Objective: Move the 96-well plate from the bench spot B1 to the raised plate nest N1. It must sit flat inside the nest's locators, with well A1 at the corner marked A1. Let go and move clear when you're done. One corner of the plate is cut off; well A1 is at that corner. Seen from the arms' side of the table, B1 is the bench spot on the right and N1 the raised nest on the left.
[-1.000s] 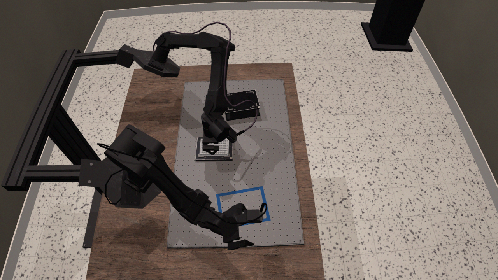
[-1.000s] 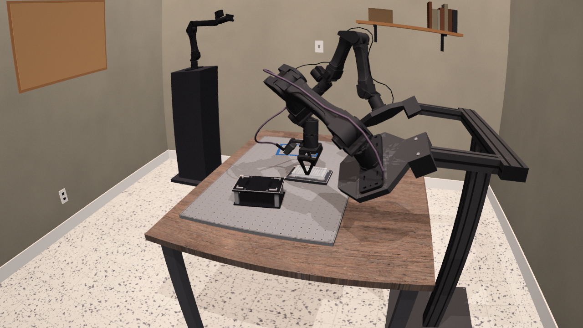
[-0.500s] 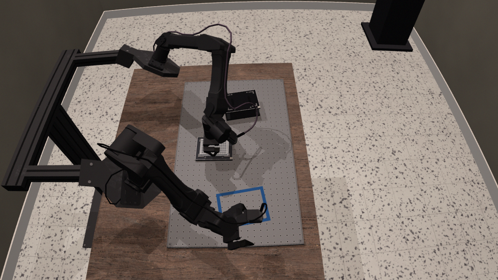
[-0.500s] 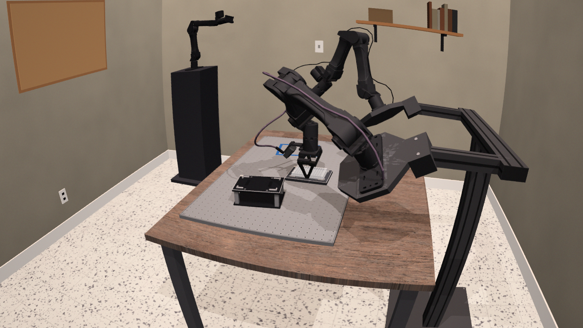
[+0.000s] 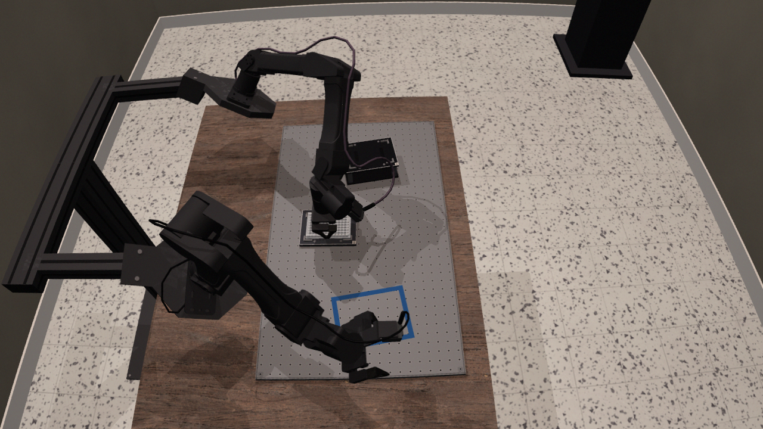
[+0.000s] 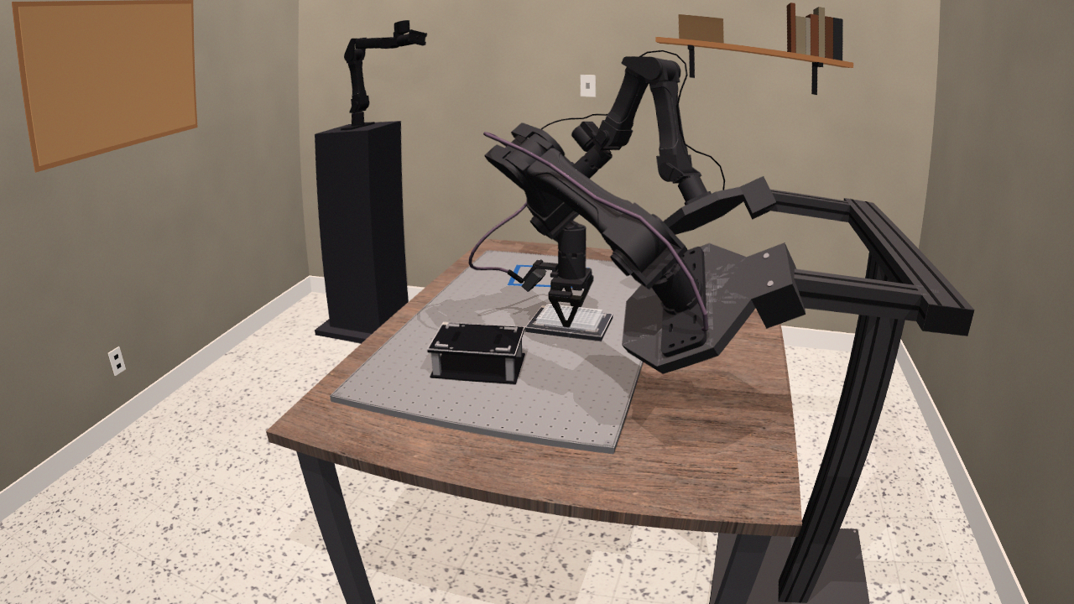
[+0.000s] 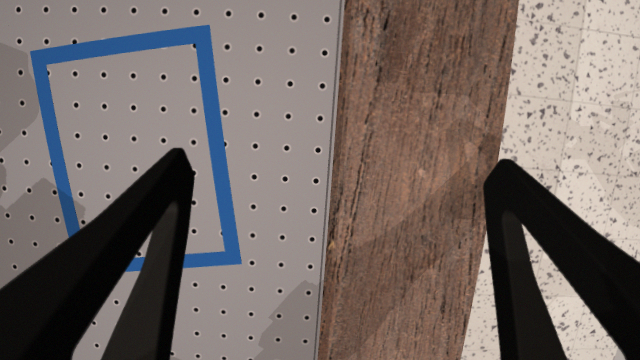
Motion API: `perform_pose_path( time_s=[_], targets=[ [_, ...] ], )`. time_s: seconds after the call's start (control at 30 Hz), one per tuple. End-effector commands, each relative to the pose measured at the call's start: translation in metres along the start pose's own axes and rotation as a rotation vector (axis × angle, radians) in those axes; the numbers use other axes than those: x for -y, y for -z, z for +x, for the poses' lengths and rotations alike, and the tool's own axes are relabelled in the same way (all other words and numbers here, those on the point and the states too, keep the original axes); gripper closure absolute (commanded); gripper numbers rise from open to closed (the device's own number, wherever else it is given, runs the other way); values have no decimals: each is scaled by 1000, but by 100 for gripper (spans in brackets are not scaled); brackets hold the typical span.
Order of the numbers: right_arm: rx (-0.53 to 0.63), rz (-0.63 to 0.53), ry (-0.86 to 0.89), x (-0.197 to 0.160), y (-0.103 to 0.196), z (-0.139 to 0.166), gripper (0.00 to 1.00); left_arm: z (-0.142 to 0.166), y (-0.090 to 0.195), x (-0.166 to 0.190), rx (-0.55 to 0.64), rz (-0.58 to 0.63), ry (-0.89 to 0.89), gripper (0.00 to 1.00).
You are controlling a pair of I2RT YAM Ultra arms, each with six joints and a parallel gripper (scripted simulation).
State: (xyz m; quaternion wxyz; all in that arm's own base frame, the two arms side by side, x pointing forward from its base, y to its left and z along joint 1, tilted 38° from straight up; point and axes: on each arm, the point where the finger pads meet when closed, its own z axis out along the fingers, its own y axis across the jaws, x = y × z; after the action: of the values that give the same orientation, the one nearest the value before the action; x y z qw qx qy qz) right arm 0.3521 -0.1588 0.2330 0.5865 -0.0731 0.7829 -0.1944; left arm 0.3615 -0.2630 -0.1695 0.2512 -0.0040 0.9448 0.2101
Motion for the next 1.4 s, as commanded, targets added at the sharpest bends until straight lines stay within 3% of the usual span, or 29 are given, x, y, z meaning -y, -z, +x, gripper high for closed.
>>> perform_pose_path(
  time_s=[0.0,0.13,0.17,0.2,0.23,0.73,1.07,1.13,1.37],
  targets=[
    [37,0,13,4,1,-13,0,-8,13,5,29,15,-2,16],
    [37,0,13,4,1,-13,0,-5,11,2,23,8,-11,21],
    [37,0,13,4,1,-13,0,-5,11,2,23,8,-11,33],
    [37,0,13,4,1,-13,0,-5,11,2,23,8,-11,21],
    [37,0,13,4,1,-13,0,-2,14,1,20,3,-19,19],
    [37,0,13,4,1,-13,0,-5,105,6,20,25,2,19],
    [58,37,49,-2,-8,-23,0,-25,98,-15,52,45,-38,19],
    [75,31,67,-17,-15,-30,0,-36,97,-35,52,43,-50,19],
    [140,-78,135,-122,-33,-53,0,-73,94,-119,26,39,-74,19]
  ],
)
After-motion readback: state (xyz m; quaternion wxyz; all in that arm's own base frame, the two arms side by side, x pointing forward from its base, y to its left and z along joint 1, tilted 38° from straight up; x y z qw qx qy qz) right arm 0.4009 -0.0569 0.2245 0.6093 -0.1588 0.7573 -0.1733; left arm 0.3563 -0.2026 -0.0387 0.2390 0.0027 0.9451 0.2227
